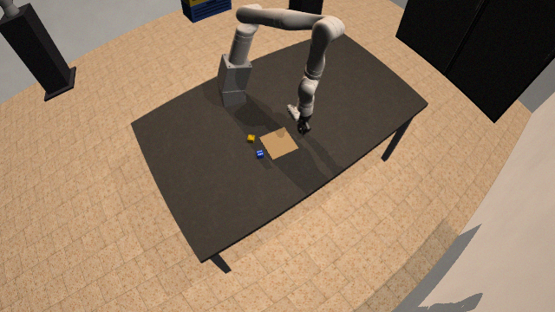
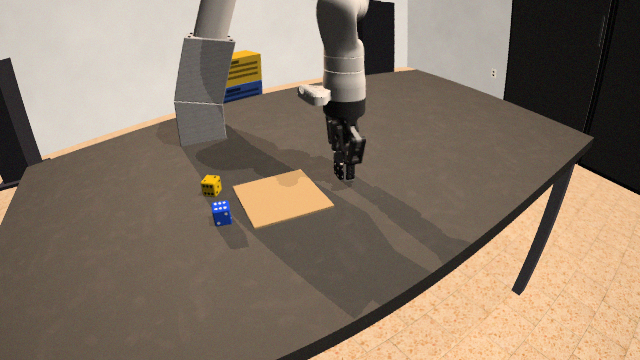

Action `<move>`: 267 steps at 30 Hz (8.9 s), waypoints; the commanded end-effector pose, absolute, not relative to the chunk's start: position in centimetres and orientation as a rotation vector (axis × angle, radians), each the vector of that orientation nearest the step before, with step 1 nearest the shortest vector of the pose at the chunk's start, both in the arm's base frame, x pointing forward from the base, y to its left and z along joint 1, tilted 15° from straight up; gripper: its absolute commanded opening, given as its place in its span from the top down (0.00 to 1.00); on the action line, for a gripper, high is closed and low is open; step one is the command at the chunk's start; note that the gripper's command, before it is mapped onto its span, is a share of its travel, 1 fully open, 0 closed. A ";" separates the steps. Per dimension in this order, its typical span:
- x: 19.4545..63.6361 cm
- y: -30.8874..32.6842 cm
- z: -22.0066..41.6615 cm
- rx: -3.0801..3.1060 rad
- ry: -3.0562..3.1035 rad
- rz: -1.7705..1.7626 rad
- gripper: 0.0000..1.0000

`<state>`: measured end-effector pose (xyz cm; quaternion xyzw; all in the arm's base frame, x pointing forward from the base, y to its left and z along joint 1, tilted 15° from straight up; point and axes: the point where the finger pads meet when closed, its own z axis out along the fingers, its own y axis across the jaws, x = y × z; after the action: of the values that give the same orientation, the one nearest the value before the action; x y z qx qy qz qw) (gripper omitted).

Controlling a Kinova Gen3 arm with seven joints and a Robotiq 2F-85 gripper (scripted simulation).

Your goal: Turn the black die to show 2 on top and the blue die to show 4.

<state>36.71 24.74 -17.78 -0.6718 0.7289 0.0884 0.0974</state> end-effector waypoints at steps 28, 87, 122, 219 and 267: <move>36.8 24.7 -17.7 -1.988 2.157 0.261 0.74; 36.6 21.9 -8.1 -1.992 2.154 0.259 0.74; 34.3 8.6 -11.8 -2.210 1.905 0.225 0.74; 34.5 10.9 -20.6 -2.210 1.905 0.225 0.74; 34.5 11.0 -21.0 -2.210 1.905 0.225 0.74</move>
<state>34.49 11.02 -21.05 -0.7508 0.6472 0.0768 0.1071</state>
